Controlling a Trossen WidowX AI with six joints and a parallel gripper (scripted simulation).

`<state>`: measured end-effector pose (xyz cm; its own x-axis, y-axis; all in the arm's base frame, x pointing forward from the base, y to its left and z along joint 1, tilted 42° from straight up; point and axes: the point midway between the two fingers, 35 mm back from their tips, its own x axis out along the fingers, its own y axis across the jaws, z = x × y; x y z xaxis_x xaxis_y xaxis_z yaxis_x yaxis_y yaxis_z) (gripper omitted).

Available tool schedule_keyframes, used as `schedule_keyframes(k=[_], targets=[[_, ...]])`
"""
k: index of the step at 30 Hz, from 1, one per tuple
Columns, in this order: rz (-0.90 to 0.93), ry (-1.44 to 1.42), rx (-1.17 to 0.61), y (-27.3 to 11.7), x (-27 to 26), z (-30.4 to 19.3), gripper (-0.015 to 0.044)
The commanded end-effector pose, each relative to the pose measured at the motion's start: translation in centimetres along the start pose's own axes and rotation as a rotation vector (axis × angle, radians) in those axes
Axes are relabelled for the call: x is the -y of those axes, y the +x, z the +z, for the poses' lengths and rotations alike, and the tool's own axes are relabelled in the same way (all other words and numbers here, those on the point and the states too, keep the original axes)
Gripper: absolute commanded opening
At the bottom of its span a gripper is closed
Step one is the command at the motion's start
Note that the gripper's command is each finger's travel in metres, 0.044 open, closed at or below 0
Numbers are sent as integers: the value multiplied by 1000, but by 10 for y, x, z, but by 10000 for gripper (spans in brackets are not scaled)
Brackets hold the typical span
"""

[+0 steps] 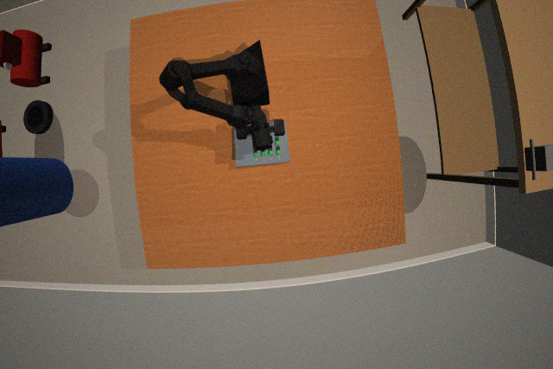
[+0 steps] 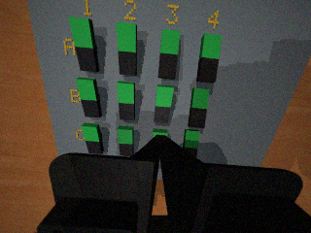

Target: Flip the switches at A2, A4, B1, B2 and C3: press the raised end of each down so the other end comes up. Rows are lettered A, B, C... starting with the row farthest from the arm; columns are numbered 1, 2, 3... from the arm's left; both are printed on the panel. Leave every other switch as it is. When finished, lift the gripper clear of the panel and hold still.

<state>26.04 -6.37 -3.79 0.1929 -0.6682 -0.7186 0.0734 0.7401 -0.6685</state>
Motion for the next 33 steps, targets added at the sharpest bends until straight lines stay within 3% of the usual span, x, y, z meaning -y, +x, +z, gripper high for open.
schedule_keyframes(k=[1, 33], targets=[[3, -2, -1, 0, 0, 0, 0], [3, -2, -1, 5, 0, 0, 0]])
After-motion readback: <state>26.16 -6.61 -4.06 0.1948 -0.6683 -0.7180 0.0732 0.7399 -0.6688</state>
